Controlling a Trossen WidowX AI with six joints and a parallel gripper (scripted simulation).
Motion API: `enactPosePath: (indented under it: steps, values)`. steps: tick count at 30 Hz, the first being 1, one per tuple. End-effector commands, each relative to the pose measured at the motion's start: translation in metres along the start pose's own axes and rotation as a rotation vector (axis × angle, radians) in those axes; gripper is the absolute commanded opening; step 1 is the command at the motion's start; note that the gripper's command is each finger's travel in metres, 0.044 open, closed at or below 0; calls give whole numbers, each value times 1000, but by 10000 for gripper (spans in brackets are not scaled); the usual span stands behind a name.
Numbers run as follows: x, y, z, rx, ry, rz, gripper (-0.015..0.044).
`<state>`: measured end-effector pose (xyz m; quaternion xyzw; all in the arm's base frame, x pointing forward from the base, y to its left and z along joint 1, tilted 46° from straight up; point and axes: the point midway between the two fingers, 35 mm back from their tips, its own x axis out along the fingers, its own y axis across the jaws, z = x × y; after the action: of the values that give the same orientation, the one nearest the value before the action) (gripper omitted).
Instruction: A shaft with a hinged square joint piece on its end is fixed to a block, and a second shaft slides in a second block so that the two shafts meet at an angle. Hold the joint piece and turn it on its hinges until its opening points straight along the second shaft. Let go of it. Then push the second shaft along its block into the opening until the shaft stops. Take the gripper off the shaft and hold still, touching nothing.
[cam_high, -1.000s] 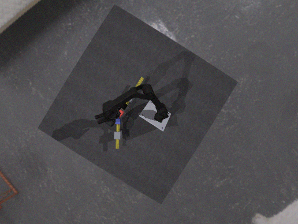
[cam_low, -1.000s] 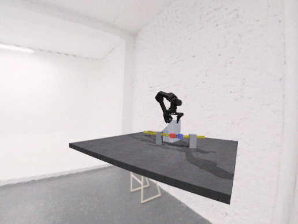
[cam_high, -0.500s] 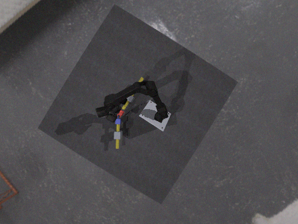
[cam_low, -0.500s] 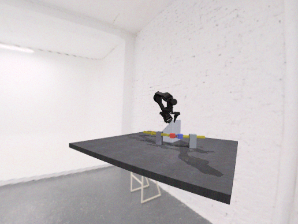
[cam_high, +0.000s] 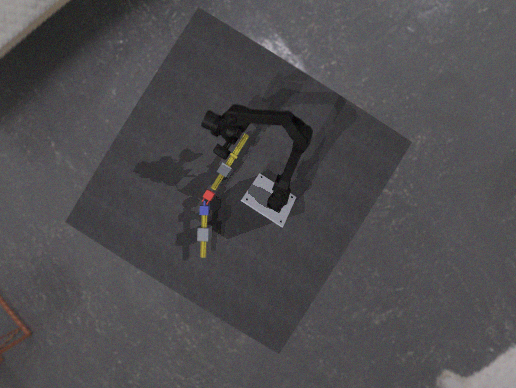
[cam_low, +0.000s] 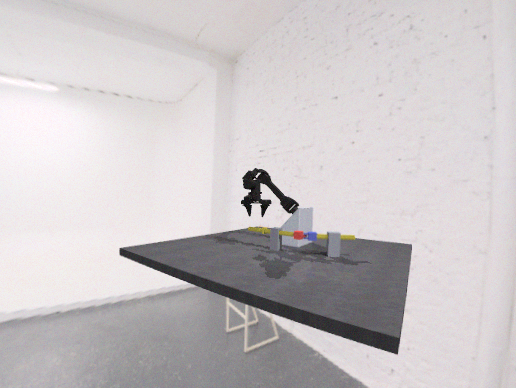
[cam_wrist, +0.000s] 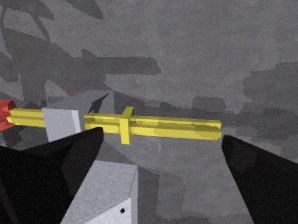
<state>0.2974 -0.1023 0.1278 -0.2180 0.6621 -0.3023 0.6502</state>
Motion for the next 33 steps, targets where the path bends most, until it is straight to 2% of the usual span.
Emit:
enactPosePath:
  steps: [1,10,33]
  values:
    - [7,-59,-24,-17,2,-48,440]
    - [9,-69,-29,1,3,-57,440]
    - [47,-70,-27,781,-58,-19,440]
